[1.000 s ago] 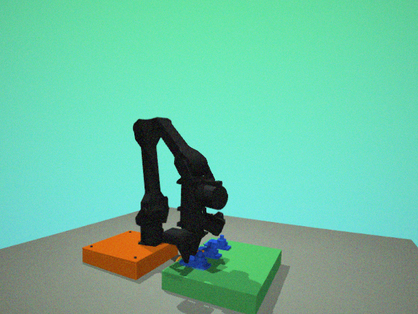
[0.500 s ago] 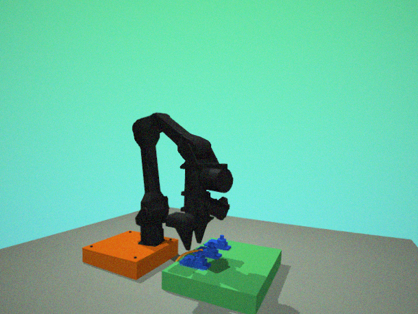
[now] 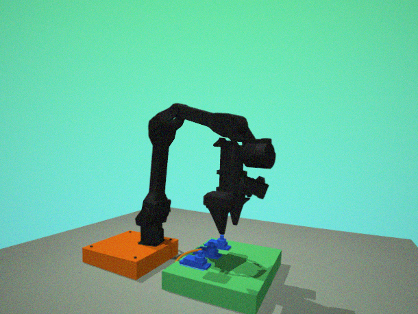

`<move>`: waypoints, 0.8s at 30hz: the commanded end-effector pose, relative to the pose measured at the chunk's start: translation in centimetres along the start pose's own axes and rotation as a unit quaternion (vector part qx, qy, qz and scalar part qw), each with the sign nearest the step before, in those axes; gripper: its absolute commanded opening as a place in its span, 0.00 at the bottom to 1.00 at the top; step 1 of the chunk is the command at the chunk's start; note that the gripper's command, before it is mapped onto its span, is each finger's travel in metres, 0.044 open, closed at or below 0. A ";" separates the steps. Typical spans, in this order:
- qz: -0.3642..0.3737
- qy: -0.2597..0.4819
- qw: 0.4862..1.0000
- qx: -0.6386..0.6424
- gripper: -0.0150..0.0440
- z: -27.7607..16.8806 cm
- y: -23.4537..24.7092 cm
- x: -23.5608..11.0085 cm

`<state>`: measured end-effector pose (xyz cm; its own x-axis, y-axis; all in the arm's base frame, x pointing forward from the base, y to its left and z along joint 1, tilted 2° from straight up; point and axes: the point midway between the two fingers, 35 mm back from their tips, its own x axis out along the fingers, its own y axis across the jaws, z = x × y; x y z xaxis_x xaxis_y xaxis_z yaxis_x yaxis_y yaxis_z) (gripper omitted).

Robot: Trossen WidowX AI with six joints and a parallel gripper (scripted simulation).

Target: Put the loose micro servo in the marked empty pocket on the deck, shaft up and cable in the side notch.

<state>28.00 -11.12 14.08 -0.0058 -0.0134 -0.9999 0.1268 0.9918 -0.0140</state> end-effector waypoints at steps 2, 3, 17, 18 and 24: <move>0.000 -0.004 1.000 0.001 1.00 -0.3 0.0 -2.8; -0.001 -0.005 1.000 0.001 1.00 -0.5 0.0 -3.7; -0.002 -0.006 1.000 0.001 1.00 -0.8 0.0 -4.4; -0.002 -0.006 1.000 0.001 1.00 -0.8 0.0 -4.4; -0.002 -0.006 1.000 0.001 1.00 -0.8 0.0 -4.4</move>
<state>27.31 -10.98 18.43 0.0067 -0.0183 -0.9998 0.1309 0.9912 -0.0173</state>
